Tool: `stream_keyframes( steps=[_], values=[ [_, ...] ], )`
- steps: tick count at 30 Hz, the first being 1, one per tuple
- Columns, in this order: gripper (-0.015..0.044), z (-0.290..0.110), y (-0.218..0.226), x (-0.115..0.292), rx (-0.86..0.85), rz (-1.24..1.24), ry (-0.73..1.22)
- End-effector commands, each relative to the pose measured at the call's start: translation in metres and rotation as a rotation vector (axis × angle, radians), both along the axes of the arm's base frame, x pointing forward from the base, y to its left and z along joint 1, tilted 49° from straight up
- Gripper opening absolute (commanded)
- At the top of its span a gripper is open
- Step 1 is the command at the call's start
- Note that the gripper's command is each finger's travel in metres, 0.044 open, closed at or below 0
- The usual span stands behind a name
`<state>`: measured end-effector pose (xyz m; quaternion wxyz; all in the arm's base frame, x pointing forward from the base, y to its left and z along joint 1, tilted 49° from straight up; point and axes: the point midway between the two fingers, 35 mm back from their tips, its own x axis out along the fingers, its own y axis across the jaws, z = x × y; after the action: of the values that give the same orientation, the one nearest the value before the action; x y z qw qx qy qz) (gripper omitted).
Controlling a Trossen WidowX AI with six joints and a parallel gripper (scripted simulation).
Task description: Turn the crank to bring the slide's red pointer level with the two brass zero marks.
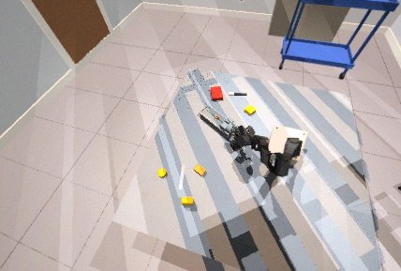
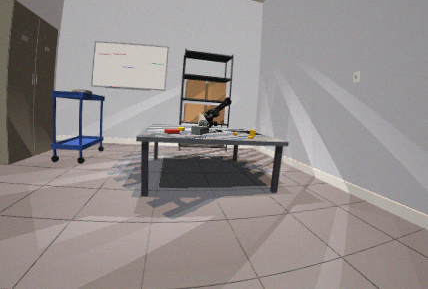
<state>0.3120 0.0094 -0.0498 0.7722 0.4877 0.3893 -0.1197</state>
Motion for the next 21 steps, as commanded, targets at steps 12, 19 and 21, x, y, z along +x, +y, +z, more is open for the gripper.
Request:
stream_keyframes(
  steps=[12,19,21],
  values=[
    [0.0105,0.0,0.0,0.0,0.0,0.0,0.0],
    [0.0289,0.0,0.0,0.0,0.0,0.0,0.0],
    [0.0341,0.0,0.0,0.0,0.0,0.0,0.0]
  ],
)
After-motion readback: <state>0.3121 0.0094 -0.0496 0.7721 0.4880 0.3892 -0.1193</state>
